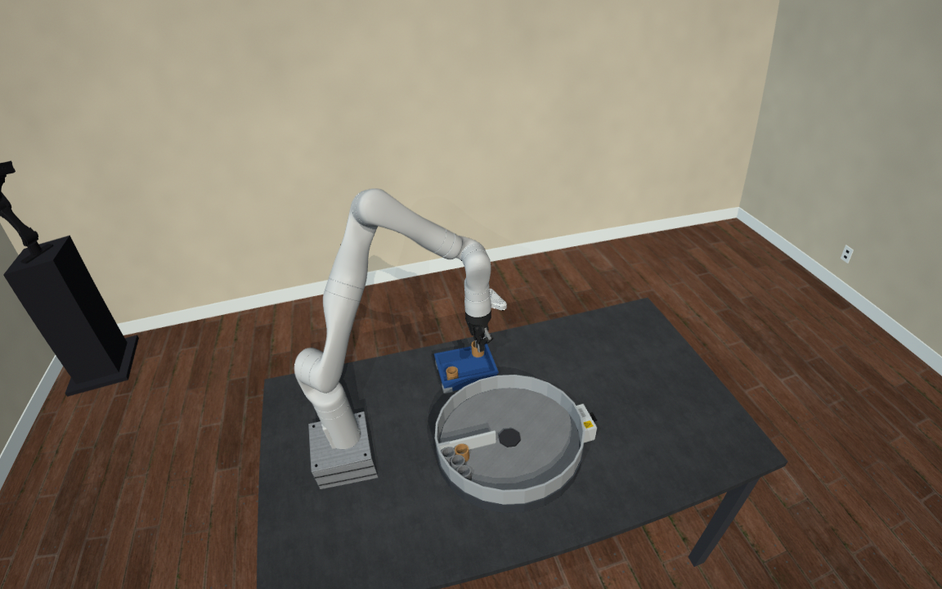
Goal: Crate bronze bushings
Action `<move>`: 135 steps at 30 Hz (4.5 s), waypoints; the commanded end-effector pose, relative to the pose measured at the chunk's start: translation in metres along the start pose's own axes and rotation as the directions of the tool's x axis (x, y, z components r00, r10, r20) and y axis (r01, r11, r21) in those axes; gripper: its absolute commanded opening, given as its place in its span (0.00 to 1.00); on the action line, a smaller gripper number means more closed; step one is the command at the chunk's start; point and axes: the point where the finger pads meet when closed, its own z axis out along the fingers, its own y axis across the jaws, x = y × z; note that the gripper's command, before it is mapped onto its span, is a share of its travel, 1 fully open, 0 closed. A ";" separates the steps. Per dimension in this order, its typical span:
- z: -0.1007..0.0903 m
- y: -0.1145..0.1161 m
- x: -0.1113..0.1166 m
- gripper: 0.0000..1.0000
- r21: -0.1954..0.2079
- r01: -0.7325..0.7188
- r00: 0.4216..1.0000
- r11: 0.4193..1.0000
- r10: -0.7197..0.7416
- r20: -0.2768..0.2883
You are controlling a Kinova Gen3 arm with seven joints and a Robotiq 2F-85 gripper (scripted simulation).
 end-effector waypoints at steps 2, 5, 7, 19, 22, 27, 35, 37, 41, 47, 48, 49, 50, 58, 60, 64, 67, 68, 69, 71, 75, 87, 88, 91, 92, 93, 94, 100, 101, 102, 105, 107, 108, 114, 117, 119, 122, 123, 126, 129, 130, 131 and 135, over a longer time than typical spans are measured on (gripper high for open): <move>0.000 0.000 0.000 0.00 0.000 0.001 1.000 1.000 -0.001 -0.001; -0.001 -0.018 0.012 0.00 0.000 0.001 1.000 1.000 -0.001 -0.001; -0.001 -0.037 0.023 0.00 0.000 0.001 1.000 1.000 -0.001 -0.002; -0.001 -0.046 0.029 0.00 0.000 0.001 1.000 1.000 -0.001 -0.002; 0.011 -0.046 0.029 0.00 0.000 0.001 1.000 1.000 -0.001 -0.002; 0.028 -0.047 0.029 0.00 0.000 0.002 1.000 1.000 -0.002 -0.002; 0.028 -0.047 0.029 0.00 0.000 0.002 1.000 1.000 -0.002 -0.002; 0.028 -0.047 0.029 0.00 0.000 0.002 1.000 1.000 -0.002 -0.002; 0.051 -0.047 0.029 0.00 0.000 0.003 1.000 1.000 -0.003 -0.002; 0.057 -0.047 0.029 0.00 0.000 0.003 1.000 1.000 -0.003 -0.002; 0.057 -0.047 0.029 0.00 0.000 0.003 1.000 1.000 -0.003 -0.002; 0.057 -0.047 0.029 0.00 0.000 0.003 1.000 1.000 -0.003 -0.002; 0.057 -0.047 0.029 0.00 0.000 0.003 1.000 1.000 -0.003 -0.002; 0.080 -0.048 0.029 0.00 0.001 0.004 1.000 1.000 -0.004 -0.003; 0.086 -0.048 0.029 0.00 0.001 0.005 1.000 1.000 -0.005 -0.003; 0.086 -0.048 0.029 0.00 0.001 0.005 1.000 1.000 -0.005 -0.003; 0.086 -0.048 0.029 0.00 0.001 0.005 1.000 1.000 -0.005 -0.003; 0.086 -0.048 0.029 0.00 0.001 0.005 1.000 1.000 -0.005 -0.003; 0.086 -0.048 0.029 0.00 0.001 0.005 1.000 1.000 -0.005 -0.003; 0.086 -0.048 0.029 0.00 0.001 0.005 1.000 1.000 -0.005 -0.003; 0.093 -0.048 0.029 0.00 0.001 0.005 1.000 1.000 -0.005 -0.003; 0.094 -0.048 0.029 0.00 0.001 0.005 1.000 1.000 -0.005 -0.003; 0.094 -0.048 0.029 0.00 0.001 0.005 1.000 1.000 -0.005 -0.003; 0.099 -0.048 0.029 0.00 0.001 0.005 1.000 1.000 -0.005 -0.003; 0.101 -0.048 0.029 0.00 0.001 0.005 1.000 1.000 -0.005 -0.003; 0.103 -0.048 0.029 0.00 0.001 0.005 1.000 1.000 -0.005 -0.003; 0.103 -0.048 0.029 0.00 0.001 0.005 1.000 1.000 -0.005 -0.003; 0.103 -0.048 0.029 0.00 0.001 0.005 1.000 1.000 -0.005 -0.003; 0.103 -0.048 0.029 0.00 0.001 0.005 1.000 1.000 -0.005 -0.003; 0.103 -0.048 0.029 0.00 0.001 0.005 1.000 1.000 -0.005 -0.003; 0.103 -0.048 0.029 0.00 0.001 0.005 1.000 1.000 -0.005 -0.003; 0.106 -0.048 0.029 0.00 0.001 0.005 1.000 1.000 -0.005 -0.003; 0.108 -0.048 0.029 0.00 0.001 0.005 1.000 1.000 -0.005 -0.003; 0.111 -0.048 0.029 0.00 0.001 0.005 1.000 1.000 -0.005 -0.003; 0.111 -0.048 0.029 0.00 0.001 0.005 1.000 1.000 -0.005 -0.003; 0.111 -0.048 0.029 0.00 0.001 0.005 1.000 1.000 -0.005 -0.003; 0.111 -0.048 0.029 0.00 0.001 0.005 1.000 1.000 -0.005 -0.003; 0.113 -0.048 0.029 0.00 0.001 0.005 1.000 1.000 -0.005 -0.003; 0.118 -0.048 0.029 0.00 0.001 0.005 1.000 1.000 -0.005 -0.003; 0.120 -0.048 0.029 0.00 0.001 0.005 1.000 1.000 -0.005 -0.003; 0.120 -0.048 0.029 0.00 0.001 0.005 1.000 1.000 -0.005 -0.003; 0.120 -0.048 0.029 0.00 0.001 0.005 1.000 1.000 -0.005 -0.003; 0.120 -0.048 0.029 0.00 0.001 0.005 1.000 1.000 -0.005 -0.003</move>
